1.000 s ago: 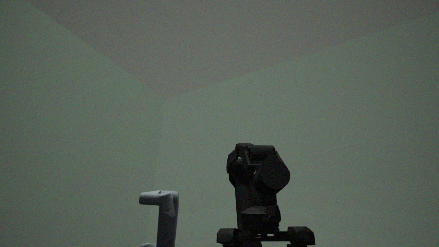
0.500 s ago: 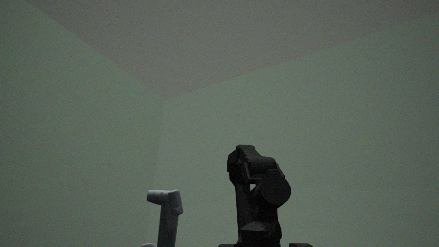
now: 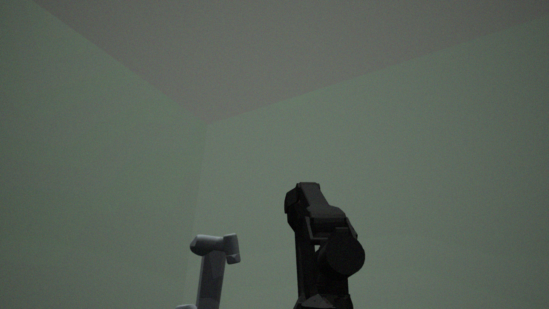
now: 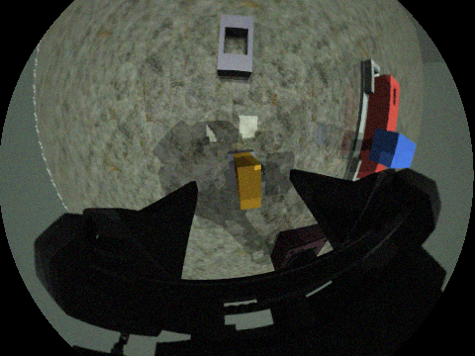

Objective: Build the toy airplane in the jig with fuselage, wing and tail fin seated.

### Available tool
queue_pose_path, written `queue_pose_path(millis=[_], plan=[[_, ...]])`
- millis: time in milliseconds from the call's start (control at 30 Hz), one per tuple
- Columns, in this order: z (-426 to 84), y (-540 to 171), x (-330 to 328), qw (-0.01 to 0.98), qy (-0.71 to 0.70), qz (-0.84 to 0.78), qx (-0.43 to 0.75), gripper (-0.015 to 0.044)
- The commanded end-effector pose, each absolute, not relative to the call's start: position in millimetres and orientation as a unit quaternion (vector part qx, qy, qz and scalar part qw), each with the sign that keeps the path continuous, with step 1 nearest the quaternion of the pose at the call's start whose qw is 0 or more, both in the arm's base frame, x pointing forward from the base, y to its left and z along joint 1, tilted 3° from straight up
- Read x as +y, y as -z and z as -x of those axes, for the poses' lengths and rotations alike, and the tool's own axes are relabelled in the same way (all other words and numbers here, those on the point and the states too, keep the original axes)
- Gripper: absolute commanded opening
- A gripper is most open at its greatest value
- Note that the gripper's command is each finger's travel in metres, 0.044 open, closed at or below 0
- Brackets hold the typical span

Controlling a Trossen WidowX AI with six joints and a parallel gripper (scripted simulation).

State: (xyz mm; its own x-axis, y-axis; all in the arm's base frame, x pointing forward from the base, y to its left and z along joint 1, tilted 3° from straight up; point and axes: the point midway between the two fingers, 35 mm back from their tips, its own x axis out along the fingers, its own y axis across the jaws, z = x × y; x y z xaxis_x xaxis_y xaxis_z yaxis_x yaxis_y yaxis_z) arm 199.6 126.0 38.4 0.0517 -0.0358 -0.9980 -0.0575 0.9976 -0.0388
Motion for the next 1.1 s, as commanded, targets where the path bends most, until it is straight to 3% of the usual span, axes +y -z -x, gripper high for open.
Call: queue_pose_path(millis=[0, 367, 833, 1067], plan=[[-198.7, -31.1, 124.6, 0.722, -0.007, 0.037, 0.691, 0.044], [-198.2, -15.9, 123.1, 0.722, -0.007, 0.038, 0.691, 0.044], [-198.2, -15.9, 123.1, 0.722, -0.007, 0.038, 0.691, 0.0072], [-198.2, -15.9, 123.1, 0.722, -0.007, 0.038, 0.691, 0.0026]])
